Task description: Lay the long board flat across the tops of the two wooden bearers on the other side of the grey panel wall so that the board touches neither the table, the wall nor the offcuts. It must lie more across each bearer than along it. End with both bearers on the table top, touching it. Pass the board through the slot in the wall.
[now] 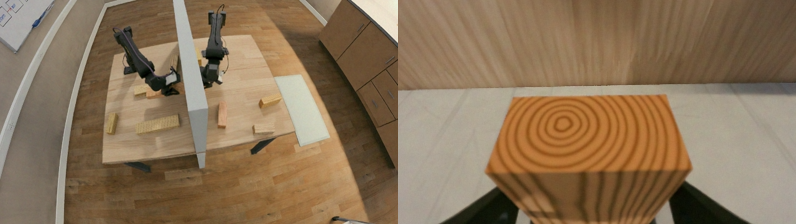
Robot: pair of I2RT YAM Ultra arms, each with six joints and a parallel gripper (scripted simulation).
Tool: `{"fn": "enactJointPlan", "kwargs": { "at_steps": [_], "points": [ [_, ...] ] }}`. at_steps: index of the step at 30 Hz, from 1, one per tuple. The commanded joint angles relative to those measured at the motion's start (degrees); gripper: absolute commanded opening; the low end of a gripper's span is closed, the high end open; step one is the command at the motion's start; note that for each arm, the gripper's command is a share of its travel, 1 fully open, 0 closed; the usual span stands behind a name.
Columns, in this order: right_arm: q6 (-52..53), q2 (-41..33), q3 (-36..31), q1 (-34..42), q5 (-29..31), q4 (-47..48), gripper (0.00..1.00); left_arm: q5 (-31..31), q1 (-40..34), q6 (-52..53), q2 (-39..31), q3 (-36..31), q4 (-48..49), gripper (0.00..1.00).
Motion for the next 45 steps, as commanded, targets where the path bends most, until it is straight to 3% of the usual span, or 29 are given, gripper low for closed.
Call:
{"fn": "enactJointPlan", "kwargs": {
  "at_steps": [1,12,13,15,28,42,45],
  "points": [
    [0.35,-1.23,1.99,0.1,-1.69,1.21,0.0,0.69,0.19,-0.22,-0.41,2.89,-0.42,0.78],
    [0.35,-1.23,1.99,0.1,-1.69,1.21,0.0,0.02,0.21,-0.14,-0.6,4.16,-2.4,0.78],
    [0.35,-1.23,1.99,0.1,-1.69,1.21,0.0,-0.02,-0.05,-0.27,-1.4,6.21,-5.78,0.78],
    [0.35,-1.23,1.99,0.1,-1.69,1.21,0.0,-0.08,0.07,0.06,-0.57,4.01,-2.48,0.78],
    [0.35,-1.23,1.99,0.1,-1.69,1.21,0.0,0.42,2.45,2.15,-2.25,10.05,-9.2,0.78],
    [0.35,-1.23,1.99,0.1,-1.69,1.21,0.0,1.0,4.72,5.0,0.66,19.56,-20.39,0.78],
    [0.35,-1.23,1.99,0.1,-1.69,1.21,0.0,0.53,4.71,4.72,0.6,19.74,-19.07,0.78]
  ]
}}
